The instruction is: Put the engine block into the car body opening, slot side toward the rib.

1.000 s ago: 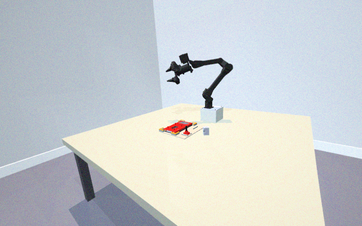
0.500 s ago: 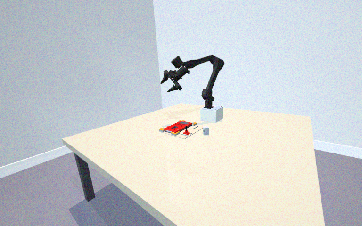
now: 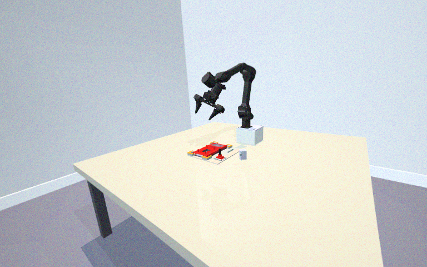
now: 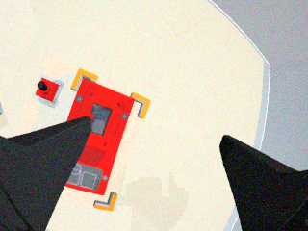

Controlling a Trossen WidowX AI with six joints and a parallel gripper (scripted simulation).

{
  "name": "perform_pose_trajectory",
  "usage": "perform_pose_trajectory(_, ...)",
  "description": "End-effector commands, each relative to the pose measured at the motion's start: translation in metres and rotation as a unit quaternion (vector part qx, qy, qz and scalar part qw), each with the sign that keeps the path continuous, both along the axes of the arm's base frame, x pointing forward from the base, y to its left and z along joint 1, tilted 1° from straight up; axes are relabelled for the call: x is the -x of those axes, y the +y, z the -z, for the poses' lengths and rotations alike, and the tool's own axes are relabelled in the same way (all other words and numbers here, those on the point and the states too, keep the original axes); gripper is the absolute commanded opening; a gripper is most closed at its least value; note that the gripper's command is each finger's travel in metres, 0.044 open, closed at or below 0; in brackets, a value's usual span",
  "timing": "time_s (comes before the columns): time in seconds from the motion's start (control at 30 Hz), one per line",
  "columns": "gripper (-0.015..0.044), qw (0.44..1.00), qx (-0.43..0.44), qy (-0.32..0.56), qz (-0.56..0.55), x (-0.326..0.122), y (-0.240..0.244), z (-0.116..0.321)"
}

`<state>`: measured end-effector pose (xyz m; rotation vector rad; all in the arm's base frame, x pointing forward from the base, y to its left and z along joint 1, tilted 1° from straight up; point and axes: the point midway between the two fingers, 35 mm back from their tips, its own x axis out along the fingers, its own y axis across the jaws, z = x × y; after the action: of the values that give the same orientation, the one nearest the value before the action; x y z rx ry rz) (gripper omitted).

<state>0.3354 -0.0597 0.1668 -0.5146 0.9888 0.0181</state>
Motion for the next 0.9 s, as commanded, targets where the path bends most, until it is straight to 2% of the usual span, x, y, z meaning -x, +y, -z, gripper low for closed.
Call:
perform_pose_trajectory(0.0, 0.0440, 0.998, -0.024, 0.040, -0.040, -0.007, 0.037, 0.016)
perform_pose_trajectory(0.3, 0.0440, 0.978, -0.055, 0.153, -0.131, 0.002, 0.126, 0.059)
perform_pose_trajectory(0.6, 0.0440, 0.939, -0.052, 0.271, -0.206, 0.042, 0.207, 0.098)
perform_pose_trajectory(0.8, 0.0440, 0.931, -0.049, 0.290, -0.216, 0.051, 0.218, 0.107)
perform_pose_trajectory(0.87, 0.0440, 0.931, -0.049, 0.290, -0.216, 0.050, 0.219, 0.128)
